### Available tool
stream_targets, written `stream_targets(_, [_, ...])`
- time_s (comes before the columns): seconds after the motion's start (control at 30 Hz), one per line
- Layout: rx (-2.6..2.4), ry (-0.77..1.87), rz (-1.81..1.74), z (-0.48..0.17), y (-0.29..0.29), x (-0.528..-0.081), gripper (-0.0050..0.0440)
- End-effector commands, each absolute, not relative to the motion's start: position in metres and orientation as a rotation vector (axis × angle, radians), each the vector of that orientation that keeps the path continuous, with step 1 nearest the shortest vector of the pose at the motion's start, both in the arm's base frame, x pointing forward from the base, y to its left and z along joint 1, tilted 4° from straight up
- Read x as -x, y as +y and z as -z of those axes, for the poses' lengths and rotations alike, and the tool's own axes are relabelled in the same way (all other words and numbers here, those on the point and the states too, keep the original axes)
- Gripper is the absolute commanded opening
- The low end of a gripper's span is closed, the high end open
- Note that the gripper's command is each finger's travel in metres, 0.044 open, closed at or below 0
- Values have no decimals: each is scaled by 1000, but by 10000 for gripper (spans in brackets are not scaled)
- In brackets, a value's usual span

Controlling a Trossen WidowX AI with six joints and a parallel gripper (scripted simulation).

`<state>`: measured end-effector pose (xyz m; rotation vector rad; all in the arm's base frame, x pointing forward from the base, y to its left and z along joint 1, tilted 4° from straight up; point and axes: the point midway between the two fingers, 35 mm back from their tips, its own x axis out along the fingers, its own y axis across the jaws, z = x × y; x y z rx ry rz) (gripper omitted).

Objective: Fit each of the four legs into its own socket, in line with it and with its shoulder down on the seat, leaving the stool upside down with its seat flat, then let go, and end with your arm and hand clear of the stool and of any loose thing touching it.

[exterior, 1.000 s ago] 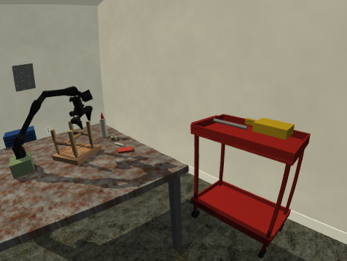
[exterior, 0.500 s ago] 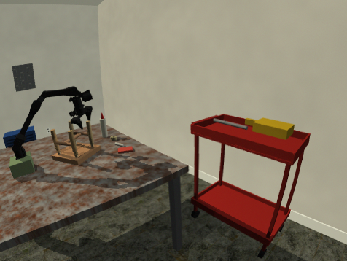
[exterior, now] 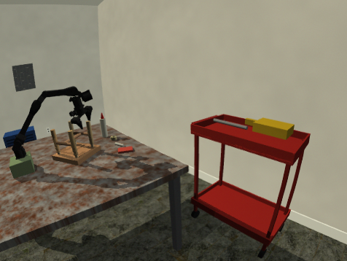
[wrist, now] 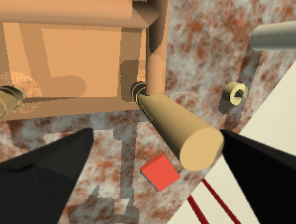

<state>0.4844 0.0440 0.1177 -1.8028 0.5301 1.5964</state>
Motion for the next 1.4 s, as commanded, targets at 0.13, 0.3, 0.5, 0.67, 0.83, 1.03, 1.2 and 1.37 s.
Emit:
stream_targets(0.13, [1790, 555, -1616, -113, 38, -480, 440])
stream_targets(0.3, [1790, 555, -1616, -113, 38, -480, 440])
stream_targets(0.5, [1790, 555, -1616, -113, 38, -480, 440])
stream_targets(0.67, [1790, 555, -1616, -113, 38, -480, 440])
stream_targets(0.83, [1790, 555, -1616, -113, 38, -480, 440])
stream_targets(1.03, [1798, 538, -1603, -115, 47, -488, 440])
stream_targets(1.2, [1802, 530, -1597, -117, 51, -491, 440])
stream_targets(1.37, [1829, 509, -1566, -144, 53, -491, 440])
